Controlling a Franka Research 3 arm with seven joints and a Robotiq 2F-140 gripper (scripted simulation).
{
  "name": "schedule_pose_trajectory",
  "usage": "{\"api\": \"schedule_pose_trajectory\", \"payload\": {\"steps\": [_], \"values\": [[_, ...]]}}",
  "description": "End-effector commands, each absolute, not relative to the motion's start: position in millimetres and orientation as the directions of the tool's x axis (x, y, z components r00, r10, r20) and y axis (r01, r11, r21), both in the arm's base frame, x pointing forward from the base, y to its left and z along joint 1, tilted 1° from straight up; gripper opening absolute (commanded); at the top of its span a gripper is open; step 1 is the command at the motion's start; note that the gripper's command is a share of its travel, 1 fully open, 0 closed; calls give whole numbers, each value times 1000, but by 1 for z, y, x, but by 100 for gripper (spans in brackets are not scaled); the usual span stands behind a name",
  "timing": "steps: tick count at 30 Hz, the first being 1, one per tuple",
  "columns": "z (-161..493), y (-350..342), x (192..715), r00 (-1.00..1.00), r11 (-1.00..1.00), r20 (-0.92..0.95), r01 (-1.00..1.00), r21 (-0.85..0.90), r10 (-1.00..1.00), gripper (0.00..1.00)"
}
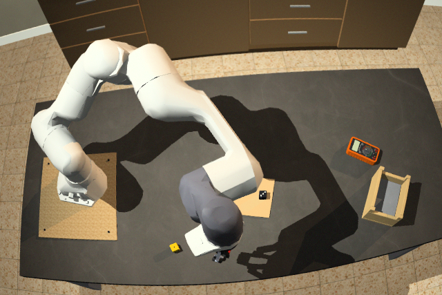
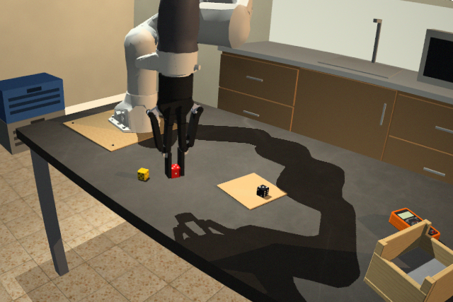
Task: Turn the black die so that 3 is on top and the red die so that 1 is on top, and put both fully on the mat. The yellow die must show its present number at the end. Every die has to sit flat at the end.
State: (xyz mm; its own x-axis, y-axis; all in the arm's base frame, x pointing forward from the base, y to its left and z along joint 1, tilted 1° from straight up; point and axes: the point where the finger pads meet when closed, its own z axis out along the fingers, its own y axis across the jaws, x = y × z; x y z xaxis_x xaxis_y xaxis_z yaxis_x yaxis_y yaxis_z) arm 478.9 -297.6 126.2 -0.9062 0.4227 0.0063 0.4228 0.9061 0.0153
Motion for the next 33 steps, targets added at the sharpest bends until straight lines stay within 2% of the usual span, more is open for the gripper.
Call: {"api": "schedule_pose_trajectory", "payload": {"steps": [1, 17, 20, 33], "values": [[126, -302, 480, -966, 966, -6, 260, 7, 260, 21], [122, -300, 483, -999, 999, -19, 38, 15, 38, 21], [114, -289, 486, -992, 996, -125, 1, 94, 13, 21], [106, -273, 494, -935, 980, -354, -74, 187, -3, 21]]}}
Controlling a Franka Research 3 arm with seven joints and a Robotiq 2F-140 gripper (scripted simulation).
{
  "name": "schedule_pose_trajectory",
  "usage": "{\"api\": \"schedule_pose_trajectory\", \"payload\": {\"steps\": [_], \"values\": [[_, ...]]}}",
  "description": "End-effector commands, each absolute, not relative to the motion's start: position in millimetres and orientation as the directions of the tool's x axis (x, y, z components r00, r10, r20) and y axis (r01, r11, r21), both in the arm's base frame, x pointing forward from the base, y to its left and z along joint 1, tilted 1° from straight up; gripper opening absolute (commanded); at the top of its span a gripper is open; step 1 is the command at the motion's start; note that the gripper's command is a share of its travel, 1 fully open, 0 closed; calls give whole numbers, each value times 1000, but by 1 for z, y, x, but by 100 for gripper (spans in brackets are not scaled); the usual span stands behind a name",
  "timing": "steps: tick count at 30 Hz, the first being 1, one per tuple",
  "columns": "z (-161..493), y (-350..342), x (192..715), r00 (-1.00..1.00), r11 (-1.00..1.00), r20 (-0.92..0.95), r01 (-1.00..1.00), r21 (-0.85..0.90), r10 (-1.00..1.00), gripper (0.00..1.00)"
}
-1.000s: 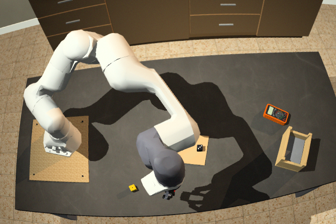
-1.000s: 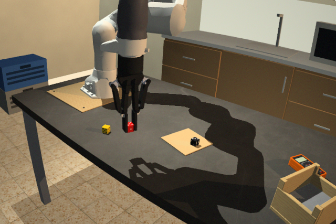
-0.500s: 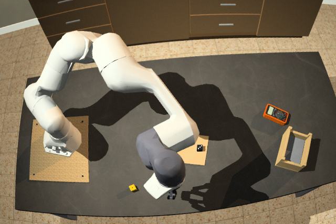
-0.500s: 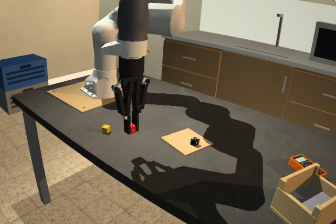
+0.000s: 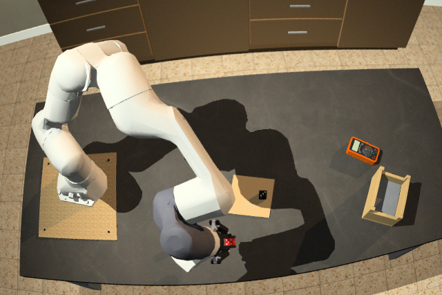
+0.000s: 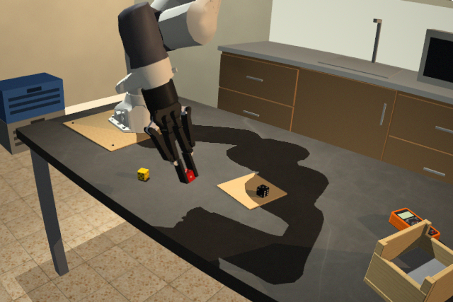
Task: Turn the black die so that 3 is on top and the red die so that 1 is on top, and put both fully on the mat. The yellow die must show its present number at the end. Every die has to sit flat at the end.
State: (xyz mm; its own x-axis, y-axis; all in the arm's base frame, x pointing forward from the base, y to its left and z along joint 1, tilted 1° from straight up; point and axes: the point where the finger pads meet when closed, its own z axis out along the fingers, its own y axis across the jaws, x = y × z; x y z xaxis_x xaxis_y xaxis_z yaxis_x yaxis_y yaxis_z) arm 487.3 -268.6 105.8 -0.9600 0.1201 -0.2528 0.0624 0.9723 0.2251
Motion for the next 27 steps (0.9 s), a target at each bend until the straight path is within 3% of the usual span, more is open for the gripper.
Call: {"api": "schedule_pose_trajectory", "payload": {"steps": [1, 27], "values": [[106, -272, 494, -928, 978, -372, -79, 191, -3, 21], [112, -273, 496, -691, 981, -722, -118, 156, 32, 21]]}}
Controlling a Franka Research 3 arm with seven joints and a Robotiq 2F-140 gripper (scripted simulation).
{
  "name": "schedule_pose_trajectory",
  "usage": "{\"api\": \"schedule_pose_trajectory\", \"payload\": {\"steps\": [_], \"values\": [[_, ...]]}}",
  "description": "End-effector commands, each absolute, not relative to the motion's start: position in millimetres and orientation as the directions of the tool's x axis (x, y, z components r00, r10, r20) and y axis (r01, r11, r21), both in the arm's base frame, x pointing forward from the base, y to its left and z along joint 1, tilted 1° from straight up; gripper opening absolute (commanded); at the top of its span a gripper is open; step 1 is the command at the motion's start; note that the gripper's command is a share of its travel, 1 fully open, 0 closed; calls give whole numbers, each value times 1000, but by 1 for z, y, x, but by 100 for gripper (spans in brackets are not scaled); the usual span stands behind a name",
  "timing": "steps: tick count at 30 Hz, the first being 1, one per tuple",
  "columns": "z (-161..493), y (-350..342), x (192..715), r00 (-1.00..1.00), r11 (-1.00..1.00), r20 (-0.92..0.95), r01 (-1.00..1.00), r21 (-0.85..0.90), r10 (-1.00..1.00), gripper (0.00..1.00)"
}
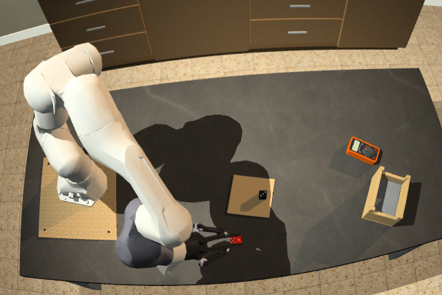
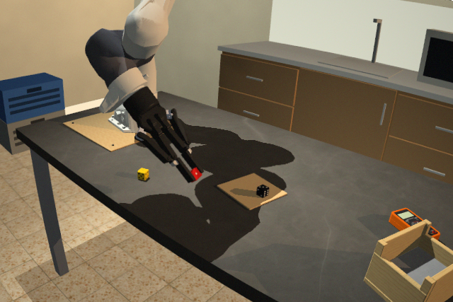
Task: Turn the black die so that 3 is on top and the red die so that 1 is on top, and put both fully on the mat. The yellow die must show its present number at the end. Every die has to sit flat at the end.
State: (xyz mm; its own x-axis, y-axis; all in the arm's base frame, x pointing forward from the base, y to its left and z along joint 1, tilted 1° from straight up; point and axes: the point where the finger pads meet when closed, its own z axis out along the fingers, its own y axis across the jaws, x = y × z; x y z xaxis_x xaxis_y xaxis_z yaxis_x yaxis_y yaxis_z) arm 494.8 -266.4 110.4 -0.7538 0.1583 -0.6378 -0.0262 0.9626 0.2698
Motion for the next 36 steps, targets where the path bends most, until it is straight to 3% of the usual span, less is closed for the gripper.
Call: {"api": "schedule_pose_trajectory", "payload": {"steps": [1, 23, 36], "values": [[113, -273, 495, -681, 982, -731, -115, 151, 33, 21], [115, -295, 465, -478, 1000, -878, 19, 22, 29, 21], [111, -298, 460, -461, 999, -887, 42, 6, 24, 21]]}}
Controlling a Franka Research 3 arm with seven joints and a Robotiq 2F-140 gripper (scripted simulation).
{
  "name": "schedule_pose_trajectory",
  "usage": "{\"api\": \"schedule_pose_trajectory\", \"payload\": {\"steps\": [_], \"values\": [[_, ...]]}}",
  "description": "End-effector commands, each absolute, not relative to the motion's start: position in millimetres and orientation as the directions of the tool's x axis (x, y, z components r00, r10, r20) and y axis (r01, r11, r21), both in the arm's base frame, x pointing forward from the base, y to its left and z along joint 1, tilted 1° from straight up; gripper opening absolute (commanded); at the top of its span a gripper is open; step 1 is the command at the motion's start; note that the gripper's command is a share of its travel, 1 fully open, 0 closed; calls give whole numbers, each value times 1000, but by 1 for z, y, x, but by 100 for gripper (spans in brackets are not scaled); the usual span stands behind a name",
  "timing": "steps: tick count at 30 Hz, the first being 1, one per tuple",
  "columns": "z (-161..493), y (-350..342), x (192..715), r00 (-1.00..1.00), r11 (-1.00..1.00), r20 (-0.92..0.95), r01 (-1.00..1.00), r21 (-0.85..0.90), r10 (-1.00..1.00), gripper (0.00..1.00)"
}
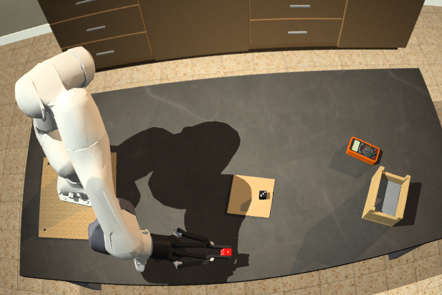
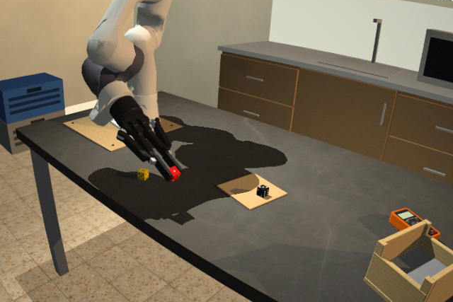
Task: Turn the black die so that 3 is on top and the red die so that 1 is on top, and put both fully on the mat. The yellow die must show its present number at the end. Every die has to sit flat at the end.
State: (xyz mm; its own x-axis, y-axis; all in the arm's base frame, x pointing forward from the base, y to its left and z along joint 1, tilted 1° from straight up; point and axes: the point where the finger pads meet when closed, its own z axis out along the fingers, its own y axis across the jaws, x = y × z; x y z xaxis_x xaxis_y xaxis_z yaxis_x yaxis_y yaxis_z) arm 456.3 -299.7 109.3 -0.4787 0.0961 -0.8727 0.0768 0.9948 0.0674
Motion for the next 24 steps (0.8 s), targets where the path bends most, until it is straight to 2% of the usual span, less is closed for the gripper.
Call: {"api": "schedule_pose_trajectory", "payload": {"steps": [1, 24], "values": [[110, -298, 460, -461, 999, -887, 42, 5, 24, 21], [46, -300, 460, -462, 999, -887, 42, 5, 24, 21]]}}
